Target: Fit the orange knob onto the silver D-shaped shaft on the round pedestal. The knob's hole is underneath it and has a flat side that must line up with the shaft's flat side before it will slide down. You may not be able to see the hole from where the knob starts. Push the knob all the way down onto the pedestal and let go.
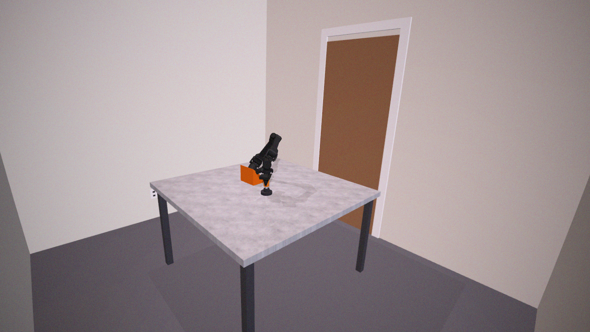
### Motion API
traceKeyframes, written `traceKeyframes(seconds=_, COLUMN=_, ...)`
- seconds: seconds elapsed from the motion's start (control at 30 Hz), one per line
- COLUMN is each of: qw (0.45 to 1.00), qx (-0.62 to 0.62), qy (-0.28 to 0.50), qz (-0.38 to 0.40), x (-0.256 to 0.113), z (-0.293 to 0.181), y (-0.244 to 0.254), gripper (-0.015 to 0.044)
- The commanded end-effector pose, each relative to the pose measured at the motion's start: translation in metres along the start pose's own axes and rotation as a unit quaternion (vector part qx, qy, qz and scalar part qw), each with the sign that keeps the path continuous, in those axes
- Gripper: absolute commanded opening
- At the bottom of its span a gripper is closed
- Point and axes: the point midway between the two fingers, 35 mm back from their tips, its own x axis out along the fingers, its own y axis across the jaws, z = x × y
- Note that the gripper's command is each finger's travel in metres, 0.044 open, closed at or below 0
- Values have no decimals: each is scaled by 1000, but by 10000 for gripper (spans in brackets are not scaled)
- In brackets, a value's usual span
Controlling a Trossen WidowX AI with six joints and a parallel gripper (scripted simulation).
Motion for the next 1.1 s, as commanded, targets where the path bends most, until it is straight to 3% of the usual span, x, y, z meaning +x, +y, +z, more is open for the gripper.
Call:
traceKeyframes(seconds=0.0, qw=1000, qx=6, qy=0, qz=4, x=-2, z=-2, y=3, gripper=0)
traceKeyframes(seconds=1.07, qw=1000, qx=6, qy=0, qz=4, x=3, z=-2, y=2, gripper=0)
